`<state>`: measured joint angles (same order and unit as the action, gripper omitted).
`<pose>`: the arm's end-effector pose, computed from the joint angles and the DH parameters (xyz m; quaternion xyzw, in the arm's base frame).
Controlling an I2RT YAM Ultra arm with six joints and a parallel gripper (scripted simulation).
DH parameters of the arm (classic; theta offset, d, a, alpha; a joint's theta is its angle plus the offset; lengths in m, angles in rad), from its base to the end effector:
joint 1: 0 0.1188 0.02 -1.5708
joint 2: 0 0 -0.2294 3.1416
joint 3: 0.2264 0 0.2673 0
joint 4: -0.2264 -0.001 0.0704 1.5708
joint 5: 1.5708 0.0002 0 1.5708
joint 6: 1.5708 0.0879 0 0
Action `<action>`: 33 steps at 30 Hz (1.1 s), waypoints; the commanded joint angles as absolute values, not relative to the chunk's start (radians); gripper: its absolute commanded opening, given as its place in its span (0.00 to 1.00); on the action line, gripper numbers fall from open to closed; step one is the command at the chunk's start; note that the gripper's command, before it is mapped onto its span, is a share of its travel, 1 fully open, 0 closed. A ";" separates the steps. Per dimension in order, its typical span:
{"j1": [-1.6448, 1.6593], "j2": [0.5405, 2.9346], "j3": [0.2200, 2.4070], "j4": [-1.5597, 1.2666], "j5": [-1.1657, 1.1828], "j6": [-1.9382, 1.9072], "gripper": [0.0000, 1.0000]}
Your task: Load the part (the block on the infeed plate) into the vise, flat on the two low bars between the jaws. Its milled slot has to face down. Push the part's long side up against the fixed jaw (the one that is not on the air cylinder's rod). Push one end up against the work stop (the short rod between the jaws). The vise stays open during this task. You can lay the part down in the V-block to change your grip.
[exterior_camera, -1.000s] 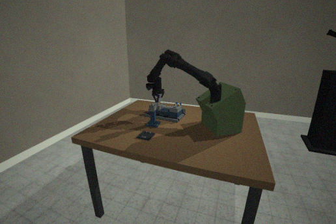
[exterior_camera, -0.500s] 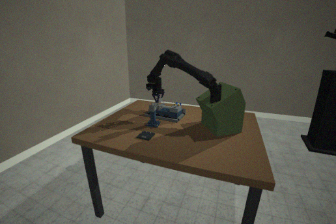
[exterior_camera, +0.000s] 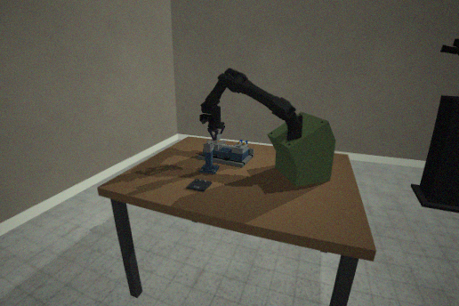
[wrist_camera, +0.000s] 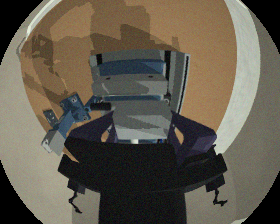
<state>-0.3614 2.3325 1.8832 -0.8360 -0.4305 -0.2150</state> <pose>0.4634 -0.1349 0.0815 0.0404 0.9666 0.1632 0.1933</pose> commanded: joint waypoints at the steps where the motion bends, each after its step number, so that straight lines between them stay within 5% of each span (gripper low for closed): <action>1: -0.379 2.314 1.910 -0.813 -0.428 -0.209 0.00; 33: -0.379 2.312 1.905 -0.804 -0.428 -0.209 0.00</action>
<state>-0.3614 2.3402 1.8832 -0.8223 -0.4301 -0.2146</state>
